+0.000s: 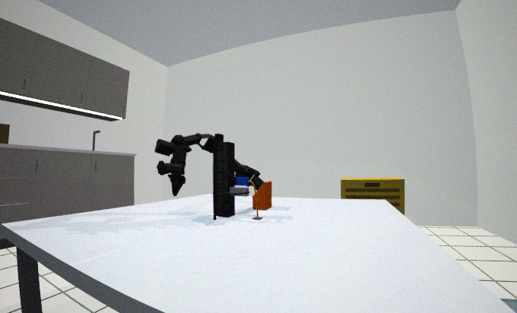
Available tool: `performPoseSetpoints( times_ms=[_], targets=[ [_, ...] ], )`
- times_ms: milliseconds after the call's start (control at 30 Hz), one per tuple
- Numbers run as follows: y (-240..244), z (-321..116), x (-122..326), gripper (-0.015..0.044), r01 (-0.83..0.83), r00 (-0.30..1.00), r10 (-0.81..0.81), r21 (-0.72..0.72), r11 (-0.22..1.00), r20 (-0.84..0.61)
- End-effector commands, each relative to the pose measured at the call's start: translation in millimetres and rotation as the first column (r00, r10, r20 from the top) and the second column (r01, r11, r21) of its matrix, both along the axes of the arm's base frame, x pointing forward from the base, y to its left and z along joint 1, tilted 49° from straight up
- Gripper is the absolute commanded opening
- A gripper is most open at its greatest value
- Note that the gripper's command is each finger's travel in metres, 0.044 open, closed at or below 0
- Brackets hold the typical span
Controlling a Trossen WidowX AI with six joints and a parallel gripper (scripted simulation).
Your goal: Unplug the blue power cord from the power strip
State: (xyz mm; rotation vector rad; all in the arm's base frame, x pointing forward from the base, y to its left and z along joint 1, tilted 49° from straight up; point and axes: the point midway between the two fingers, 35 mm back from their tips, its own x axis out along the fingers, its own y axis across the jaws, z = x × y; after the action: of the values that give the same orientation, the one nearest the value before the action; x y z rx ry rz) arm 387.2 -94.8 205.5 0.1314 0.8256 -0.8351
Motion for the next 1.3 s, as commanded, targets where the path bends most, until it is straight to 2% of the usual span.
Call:
performPoseSetpoints(
  times_ms=[0,133,267,467,633,767,900,1000,1100,1200,1267],
  targets=[
    [38.0,-11.1,16.2,0.016,-0.197,0.978,0.195,-0.017,0.98,-0.081],
    [82.1,-19.2,27.8,0.016,-0.405,0.905,0.395,-0.032,0.914,-0.157],
    [130.3,-27.6,34.7,0.016,-0.605,0.78,0.581,-0.041,0.795,-0.234],
    [202.1,-40.6,33.6,0.016,-0.837,0.524,0.78,-0.041,0.545,-0.342],
    [255.5,-61.1,16.9,0.016,-0.954,0.268,0.847,-0.002,0.301,-0.46],
    [277.3,-103.8,-23.7,0.016,-0.981,0.026,0.777,0.134,0.141,-0.629],
    [282.5,-131.8,-56.8,0.016,-0.966,-0.151,0.672,0.253,0.055,-0.725],
    [274.5,-148.4,-78.6,0.016,-0.937,-0.262,0.57,0.347,0.042,-0.779],
    [256.0,-167.2,-114.9,0.016,-0.862,-0.453,0.36,0.503,0.054,-0.816],
    [235.8,-173.5,-147.6,0.016,-0.762,-0.629,0.119,0.639,0.104,-0.768],
    [231.4,-173.2,-154.3,0.016,-0.736,-0.664,0.063,0.666,0.121,-0.745]
  ],
)
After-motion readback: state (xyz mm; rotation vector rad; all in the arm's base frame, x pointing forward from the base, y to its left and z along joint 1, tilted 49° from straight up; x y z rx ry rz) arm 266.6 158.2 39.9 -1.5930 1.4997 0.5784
